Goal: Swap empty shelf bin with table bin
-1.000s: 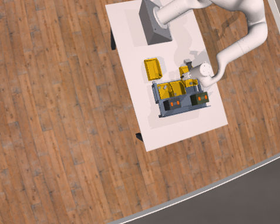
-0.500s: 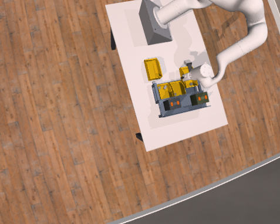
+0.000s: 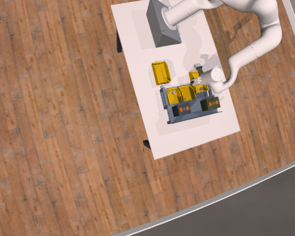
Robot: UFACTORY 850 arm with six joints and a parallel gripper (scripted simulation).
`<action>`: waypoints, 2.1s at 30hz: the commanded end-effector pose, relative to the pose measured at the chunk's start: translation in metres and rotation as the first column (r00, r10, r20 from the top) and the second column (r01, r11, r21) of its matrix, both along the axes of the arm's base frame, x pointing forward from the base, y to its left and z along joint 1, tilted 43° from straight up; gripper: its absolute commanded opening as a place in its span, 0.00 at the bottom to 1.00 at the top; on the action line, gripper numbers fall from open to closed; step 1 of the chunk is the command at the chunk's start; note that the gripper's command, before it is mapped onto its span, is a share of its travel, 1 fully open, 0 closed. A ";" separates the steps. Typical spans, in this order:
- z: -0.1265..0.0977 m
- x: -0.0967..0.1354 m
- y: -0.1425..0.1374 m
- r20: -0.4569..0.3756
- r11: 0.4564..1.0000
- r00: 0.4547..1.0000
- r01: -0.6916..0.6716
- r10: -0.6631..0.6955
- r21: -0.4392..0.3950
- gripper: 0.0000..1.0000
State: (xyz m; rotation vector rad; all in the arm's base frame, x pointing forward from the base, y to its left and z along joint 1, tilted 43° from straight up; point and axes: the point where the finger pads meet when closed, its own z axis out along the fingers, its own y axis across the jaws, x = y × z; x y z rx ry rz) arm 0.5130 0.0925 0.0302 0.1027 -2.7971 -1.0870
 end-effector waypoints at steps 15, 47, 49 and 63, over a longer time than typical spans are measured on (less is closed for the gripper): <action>0.001 0.001 0.000 0.002 1.000 1.000 0.001 -0.001 0.000 0.00; -0.005 0.001 0.005 0.002 1.000 1.000 0.001 -0.001 0.000 0.00; -0.005 0.001 0.005 0.002 1.000 1.000 0.001 -0.001 0.000 0.00; -0.005 0.002 0.005 0.003 1.000 1.000 0.002 -0.002 0.000 0.00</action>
